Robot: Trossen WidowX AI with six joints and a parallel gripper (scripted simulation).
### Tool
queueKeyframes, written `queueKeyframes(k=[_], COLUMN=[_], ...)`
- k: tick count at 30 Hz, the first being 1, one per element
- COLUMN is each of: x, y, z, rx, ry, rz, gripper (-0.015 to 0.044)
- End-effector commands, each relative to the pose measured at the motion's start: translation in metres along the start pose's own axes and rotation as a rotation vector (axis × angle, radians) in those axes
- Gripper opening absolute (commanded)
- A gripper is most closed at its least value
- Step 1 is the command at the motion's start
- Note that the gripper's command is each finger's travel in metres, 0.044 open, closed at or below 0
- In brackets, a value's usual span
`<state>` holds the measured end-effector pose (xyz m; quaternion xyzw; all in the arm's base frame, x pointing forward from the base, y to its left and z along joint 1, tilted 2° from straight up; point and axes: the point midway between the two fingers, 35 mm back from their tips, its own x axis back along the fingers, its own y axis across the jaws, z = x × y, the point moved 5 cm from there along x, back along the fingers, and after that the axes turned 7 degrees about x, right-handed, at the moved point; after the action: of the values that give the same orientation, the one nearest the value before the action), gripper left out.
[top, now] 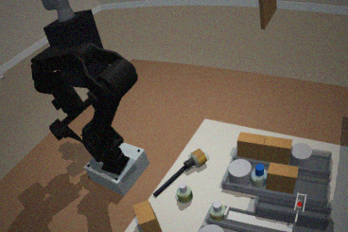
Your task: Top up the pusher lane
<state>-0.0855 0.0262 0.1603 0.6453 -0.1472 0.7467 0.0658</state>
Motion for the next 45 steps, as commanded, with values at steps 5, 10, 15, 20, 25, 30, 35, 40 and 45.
queueKeyframes(k=[5, 10, 15, 20, 25, 30, 35, 40, 45], x=[-0.002, -0.005, -0.012, -0.018, -0.025, -0.033, -0.041, -0.049, -0.057], y=[-0.015, -0.04, -0.065, -0.091, -0.117, -0.139, -0.154, -0.16, -0.154], z=[-0.006, -0.01, -0.005, 0.006, 0.024, 0.051, 0.085, 0.125, 0.168], rx=[-0.16, -0.388, -0.599, -0.831, -1.07, -1.309, -1.549, -1.789, -2.032], ry=[0.013, 0.03, 0.04, 0.05, 0.061, 0.072, 0.084, 0.097, 0.119], rz=[-0.028, -0.064, -0.11, -0.14, -0.161, -0.177, -0.188, -0.193, -0.192], gripper=[0.044, 0.044, 0.044, 0.044, 0.044, 0.044, 0.044, 0.044, 0.044])
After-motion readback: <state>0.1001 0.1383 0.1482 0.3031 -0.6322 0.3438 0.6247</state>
